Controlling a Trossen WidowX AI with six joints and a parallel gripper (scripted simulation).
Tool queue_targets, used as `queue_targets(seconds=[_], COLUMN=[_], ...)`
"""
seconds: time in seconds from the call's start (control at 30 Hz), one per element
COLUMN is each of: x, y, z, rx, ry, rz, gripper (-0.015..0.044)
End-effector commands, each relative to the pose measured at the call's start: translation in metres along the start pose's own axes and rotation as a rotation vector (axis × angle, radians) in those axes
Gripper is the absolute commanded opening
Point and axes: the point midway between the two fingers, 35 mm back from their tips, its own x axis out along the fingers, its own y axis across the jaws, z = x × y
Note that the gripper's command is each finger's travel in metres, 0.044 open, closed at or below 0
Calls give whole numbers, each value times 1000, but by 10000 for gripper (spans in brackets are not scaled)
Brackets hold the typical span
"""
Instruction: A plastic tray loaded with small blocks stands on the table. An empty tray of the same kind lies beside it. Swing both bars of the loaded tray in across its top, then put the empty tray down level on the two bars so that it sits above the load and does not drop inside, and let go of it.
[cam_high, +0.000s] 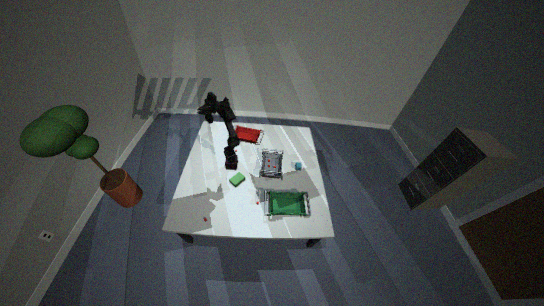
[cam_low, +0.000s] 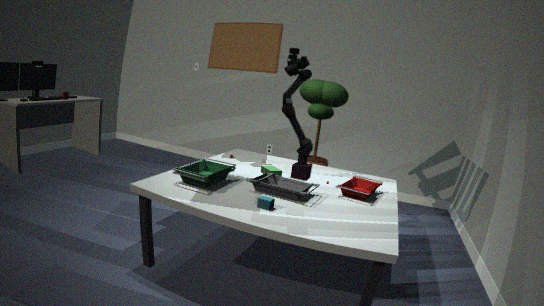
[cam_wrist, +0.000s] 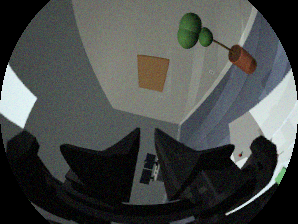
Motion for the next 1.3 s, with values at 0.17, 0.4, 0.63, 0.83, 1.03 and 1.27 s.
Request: queue_targets(seconds=[0.17, 0.4, 0.63, 0.83, 1.03, 1.27], x=[-11, -41, -95, -144, -196, -254], y=[21, 35, 44, 51, 54, 57], z=[81, 150, 221, 257, 287, 301], rx=[220, 399, 549, 606, 654, 634], ry=[-176, -324, -487, -594, -693, -789], rz=[151, 302, 488, 647, 794, 936], gripper=[82, 82, 82, 82, 82, 82])
